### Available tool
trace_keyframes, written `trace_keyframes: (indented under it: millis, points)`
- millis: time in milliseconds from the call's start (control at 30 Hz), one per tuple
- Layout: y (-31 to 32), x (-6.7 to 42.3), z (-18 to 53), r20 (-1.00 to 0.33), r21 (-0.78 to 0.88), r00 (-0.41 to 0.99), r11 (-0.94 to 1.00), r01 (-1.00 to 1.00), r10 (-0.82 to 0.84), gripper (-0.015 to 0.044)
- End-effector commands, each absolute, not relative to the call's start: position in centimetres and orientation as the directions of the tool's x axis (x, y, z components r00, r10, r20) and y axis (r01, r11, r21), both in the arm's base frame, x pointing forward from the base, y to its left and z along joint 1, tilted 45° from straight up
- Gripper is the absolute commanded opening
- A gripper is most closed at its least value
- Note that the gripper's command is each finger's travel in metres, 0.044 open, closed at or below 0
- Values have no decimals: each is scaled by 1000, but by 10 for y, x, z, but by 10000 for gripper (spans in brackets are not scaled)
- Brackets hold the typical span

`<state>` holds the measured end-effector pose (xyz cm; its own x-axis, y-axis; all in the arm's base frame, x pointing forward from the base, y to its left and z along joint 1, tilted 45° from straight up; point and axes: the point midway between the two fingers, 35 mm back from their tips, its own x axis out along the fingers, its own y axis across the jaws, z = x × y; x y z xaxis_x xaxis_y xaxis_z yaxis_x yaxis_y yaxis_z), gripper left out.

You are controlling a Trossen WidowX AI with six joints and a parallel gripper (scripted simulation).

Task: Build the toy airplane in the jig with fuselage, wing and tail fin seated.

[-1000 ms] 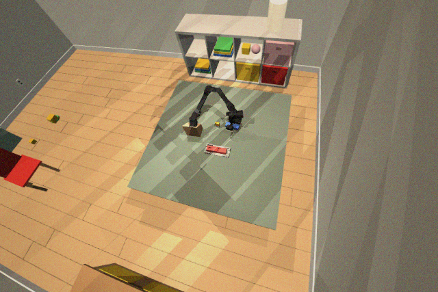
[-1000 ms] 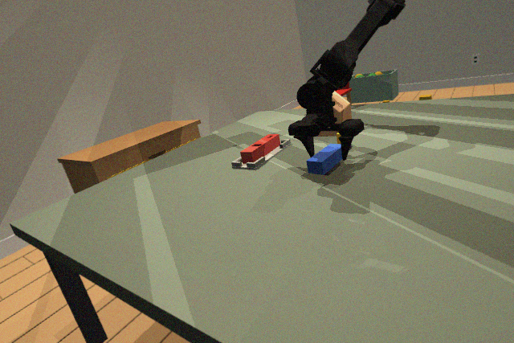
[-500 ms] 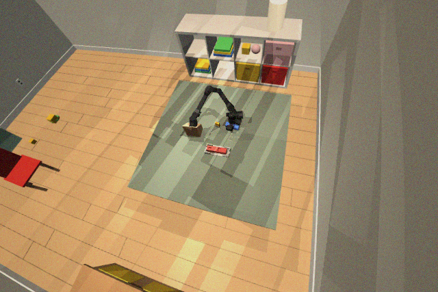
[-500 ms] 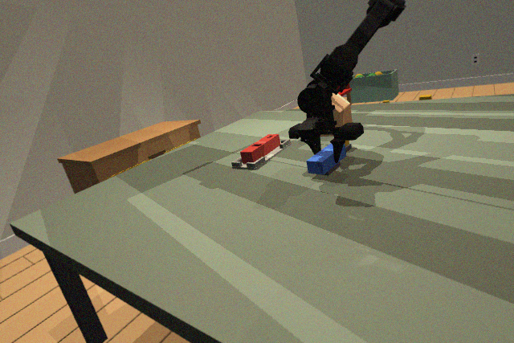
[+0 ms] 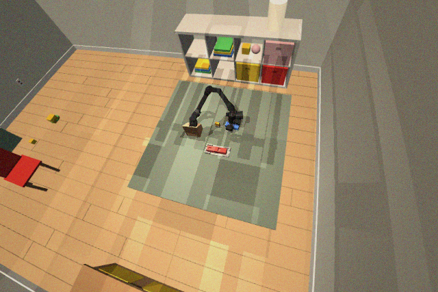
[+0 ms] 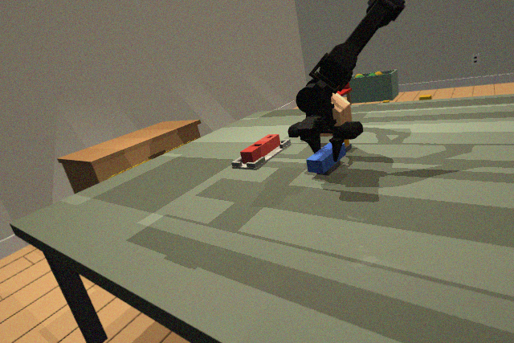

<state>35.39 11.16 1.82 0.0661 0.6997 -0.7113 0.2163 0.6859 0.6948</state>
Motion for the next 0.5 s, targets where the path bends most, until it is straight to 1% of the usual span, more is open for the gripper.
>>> trace_keyframes:
  millis: [0, 467]
  points:
    - [105, 355, 25, -716, 691, 68, 692, 210, 695, 0]
    - [73, 357, 54, -719, 688, 71, 693, 213, 692, 0]
